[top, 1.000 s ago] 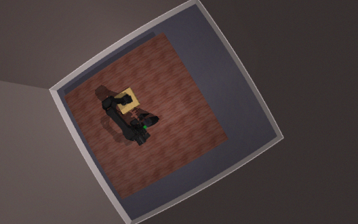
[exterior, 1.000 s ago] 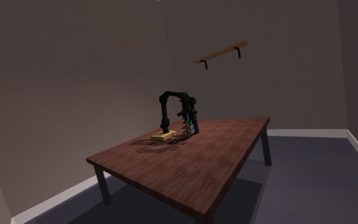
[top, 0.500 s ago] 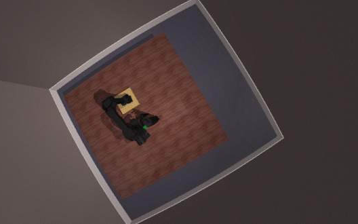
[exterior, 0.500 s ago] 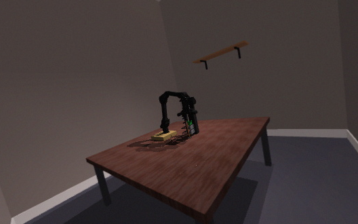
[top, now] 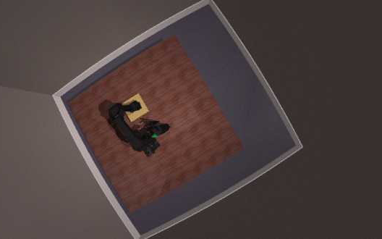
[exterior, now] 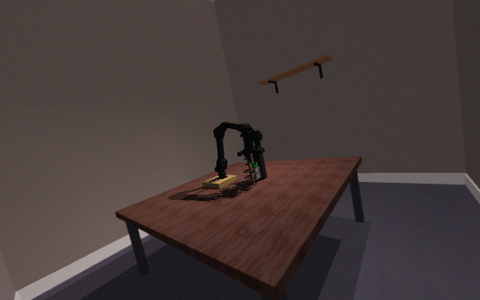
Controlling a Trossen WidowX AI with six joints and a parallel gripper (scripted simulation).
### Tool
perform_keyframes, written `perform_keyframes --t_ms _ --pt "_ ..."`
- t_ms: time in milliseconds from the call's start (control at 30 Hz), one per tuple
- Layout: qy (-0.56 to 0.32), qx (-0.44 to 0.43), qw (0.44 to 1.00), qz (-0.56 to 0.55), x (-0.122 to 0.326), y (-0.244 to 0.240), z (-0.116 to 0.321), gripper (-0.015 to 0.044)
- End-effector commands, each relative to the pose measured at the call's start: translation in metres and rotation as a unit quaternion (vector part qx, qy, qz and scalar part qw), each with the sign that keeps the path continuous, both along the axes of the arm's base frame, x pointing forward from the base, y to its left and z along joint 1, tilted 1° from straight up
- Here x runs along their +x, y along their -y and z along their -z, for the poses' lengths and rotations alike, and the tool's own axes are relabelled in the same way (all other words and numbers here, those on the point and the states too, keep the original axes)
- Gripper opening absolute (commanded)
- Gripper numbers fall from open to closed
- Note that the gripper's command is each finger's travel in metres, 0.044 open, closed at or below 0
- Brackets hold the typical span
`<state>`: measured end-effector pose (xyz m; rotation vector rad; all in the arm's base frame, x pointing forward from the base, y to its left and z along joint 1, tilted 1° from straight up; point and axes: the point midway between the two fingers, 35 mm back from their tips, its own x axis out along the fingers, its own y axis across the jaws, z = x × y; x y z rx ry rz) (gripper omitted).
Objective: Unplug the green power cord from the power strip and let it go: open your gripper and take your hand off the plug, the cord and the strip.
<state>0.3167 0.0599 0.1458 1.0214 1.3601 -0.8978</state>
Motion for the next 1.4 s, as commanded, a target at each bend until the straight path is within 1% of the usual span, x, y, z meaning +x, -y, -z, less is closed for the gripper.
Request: perform_keyframes --t_ms 0,567,600,767,1067,1200,1367 --pt "0.009 -0.030 0.999 0.018 0.009 0.028 -0.001 0.0000" --pt "0.009 -0.032 0.999 0.018 0.013 0.056 -0.002 0.0000" --pt "0.003 -0.024 1.000 0.003 0.008 0.038 0.000 0.0026" --pt "0.003 -0.024 1.000 0.003 0.008 0.038 0.000 0.0157" --pt "0.003 -0.024 1.000 0.003 0.008 0.038 0.000 0.0160" --pt "0.008 -0.032 0.999 0.019 0.007 0.038 -0.010 0.0160" --pt "0.008 -0.032 0.999 0.019 0.007 0.038 -0.010 0.0160"
